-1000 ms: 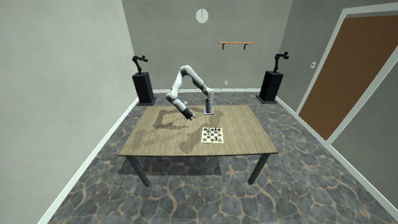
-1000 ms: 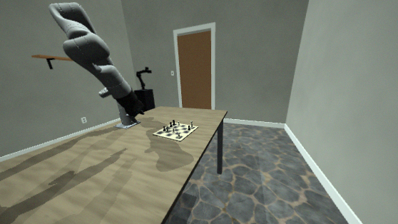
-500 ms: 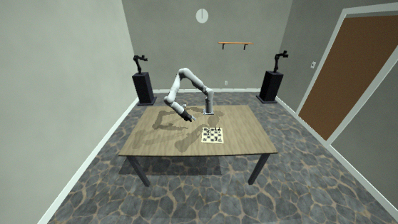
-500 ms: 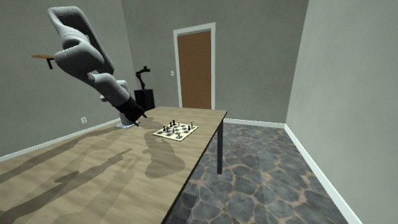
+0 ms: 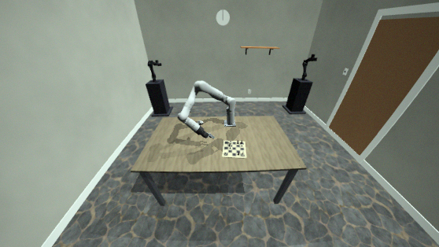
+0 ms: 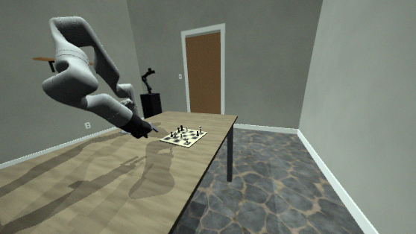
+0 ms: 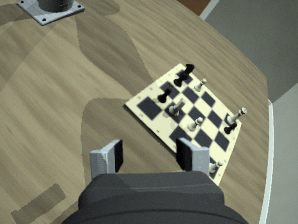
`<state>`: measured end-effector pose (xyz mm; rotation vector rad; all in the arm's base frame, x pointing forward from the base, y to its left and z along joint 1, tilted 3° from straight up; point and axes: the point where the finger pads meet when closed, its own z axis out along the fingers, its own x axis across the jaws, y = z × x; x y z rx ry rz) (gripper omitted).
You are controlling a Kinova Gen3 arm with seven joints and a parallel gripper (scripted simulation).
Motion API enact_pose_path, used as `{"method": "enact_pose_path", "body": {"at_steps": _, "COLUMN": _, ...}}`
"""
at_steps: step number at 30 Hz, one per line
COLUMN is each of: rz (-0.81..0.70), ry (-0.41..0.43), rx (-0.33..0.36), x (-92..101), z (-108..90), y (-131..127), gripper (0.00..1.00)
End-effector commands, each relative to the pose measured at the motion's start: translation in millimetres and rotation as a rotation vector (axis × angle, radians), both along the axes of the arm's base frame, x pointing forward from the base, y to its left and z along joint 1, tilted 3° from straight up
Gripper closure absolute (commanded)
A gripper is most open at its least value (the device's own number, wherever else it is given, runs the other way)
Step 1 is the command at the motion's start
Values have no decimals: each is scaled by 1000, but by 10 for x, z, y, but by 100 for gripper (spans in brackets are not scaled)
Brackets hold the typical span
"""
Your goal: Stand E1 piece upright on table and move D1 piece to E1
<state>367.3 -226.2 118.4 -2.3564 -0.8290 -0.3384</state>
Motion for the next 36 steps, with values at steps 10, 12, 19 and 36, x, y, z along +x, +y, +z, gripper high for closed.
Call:
{"method": "enact_pose_path", "body": {"at_steps": 10, "rz": -253, "ry": 188, "rx": 77, "x": 147, "z": -270, "y": -54, "gripper": 0}}
{"method": "enact_pose_path", "body": {"at_steps": 12, "rz": -294, "ry": 217, "rx": 86, "x": 171, "z": -312, "y": -71, "gripper": 0}}
{"method": "enact_pose_path", "body": {"at_steps": 19, "rz": -371, "ry": 272, "rx": 107, "x": 218, "z": -410, "y": -112, "gripper": 0}}
{"method": "enact_pose_path", "body": {"at_steps": 36, "rz": -541, "ry": 403, "rx": 148, "x": 305, "z": -612, "y": -187, "gripper": 0}}
